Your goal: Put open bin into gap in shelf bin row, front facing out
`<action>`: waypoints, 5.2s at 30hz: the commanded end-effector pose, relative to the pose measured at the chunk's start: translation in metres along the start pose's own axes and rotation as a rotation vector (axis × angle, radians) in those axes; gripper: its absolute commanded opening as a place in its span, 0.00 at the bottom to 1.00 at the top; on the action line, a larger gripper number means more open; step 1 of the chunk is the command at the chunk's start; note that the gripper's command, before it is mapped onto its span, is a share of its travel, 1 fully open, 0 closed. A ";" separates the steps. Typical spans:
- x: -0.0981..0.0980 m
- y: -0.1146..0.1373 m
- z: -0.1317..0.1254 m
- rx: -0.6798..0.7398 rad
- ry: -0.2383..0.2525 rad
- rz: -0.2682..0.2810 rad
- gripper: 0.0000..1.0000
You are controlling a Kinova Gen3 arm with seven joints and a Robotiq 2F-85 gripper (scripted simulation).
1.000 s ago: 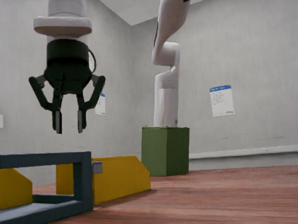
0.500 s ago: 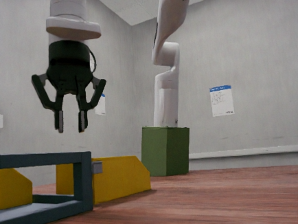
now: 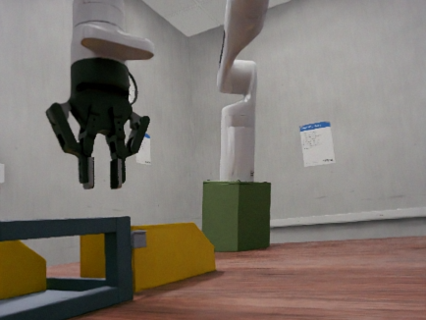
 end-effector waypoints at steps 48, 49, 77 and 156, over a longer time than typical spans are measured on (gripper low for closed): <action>-0.002 -0.005 -0.006 -0.311 -0.008 0.007 0.39; -0.002 -0.005 -0.006 -0.311 -0.008 0.007 0.39; 0.010 -0.005 -0.005 -0.311 -0.008 0.007 0.39; 0.058 -0.004 -0.005 -0.311 -0.008 0.007 0.39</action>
Point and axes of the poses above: the point where the finger pads meet when closed, its own x axis out along the fingers, its own z axis across the jaws, y = z × x, the point moved 8 cm from there along -x, back along the fingers, and after that the axes turned 9 degrees about -x, right-handed, at the moved point
